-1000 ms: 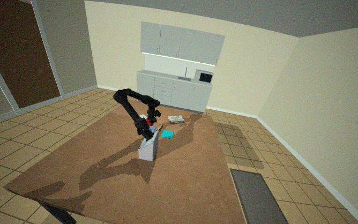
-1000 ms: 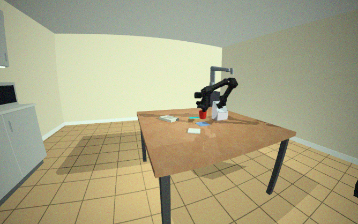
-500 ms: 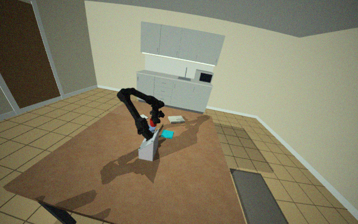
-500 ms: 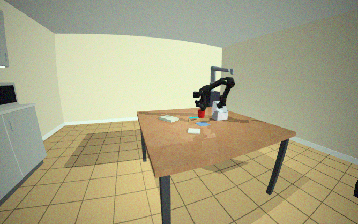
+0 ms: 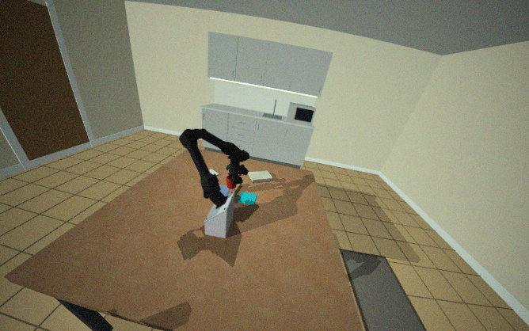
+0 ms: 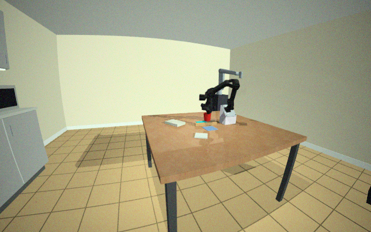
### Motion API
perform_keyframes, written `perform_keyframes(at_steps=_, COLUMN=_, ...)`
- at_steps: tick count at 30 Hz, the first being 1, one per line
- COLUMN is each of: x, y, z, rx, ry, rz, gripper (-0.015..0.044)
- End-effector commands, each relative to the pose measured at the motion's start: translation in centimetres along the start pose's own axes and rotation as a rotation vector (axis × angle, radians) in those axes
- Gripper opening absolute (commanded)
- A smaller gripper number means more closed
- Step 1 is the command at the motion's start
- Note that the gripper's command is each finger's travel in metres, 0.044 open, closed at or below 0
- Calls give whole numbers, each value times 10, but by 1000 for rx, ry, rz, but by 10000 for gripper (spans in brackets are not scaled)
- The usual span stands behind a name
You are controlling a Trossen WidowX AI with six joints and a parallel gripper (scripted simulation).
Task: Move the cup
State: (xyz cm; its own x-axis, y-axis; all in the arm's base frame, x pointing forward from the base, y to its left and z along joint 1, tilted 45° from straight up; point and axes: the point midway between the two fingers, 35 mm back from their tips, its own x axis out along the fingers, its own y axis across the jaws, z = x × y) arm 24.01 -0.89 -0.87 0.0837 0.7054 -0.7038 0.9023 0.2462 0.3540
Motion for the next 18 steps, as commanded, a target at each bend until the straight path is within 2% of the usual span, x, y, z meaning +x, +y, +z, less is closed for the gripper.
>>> perform_keyframes(at_steps=1, x=0, y=-6, z=9, rx=-5, ry=-4, rz=-3, gripper=0)
perform_keyframes(at_steps=18, x=-2, y=-30, z=39, rx=-5, ry=-6, rz=-3, gripper=0)
